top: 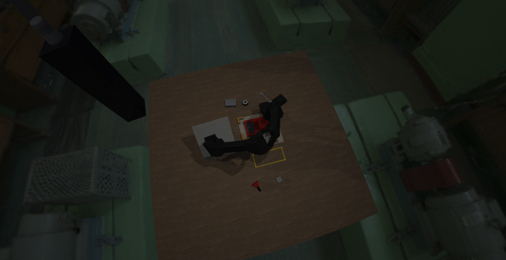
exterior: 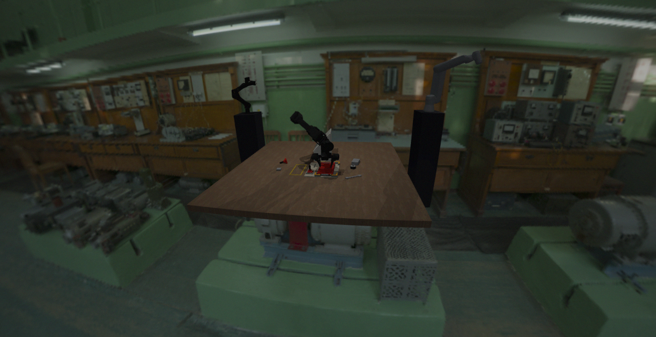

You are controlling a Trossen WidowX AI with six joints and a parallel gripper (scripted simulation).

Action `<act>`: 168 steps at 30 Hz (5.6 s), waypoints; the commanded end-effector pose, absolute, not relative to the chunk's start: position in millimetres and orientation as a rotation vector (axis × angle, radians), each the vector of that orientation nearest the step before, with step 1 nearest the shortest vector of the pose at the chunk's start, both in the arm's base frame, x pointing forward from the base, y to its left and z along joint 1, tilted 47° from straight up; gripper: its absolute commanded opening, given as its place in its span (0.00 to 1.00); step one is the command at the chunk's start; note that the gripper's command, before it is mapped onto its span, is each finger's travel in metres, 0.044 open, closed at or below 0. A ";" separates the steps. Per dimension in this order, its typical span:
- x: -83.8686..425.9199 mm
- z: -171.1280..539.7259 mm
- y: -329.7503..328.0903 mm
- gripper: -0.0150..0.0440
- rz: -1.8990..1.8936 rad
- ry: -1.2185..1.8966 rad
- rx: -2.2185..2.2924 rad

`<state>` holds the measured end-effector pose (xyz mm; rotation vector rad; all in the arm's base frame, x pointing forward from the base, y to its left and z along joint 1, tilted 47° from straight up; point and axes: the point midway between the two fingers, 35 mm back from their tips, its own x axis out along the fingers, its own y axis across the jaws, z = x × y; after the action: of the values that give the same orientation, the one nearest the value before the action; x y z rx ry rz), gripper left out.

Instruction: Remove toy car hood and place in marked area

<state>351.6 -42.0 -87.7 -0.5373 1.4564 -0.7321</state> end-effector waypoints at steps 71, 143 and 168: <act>344.5 19.5 -50.8 0.25 -0.716 1.462 -0.530; 286.0 98.6 -141.5 0.25 -0.733 1.459 -0.538; 286.2 88.0 -152.4 0.25 -0.733 1.459 -0.537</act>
<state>287.9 -151.1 91.2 -0.5381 1.4521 -0.7373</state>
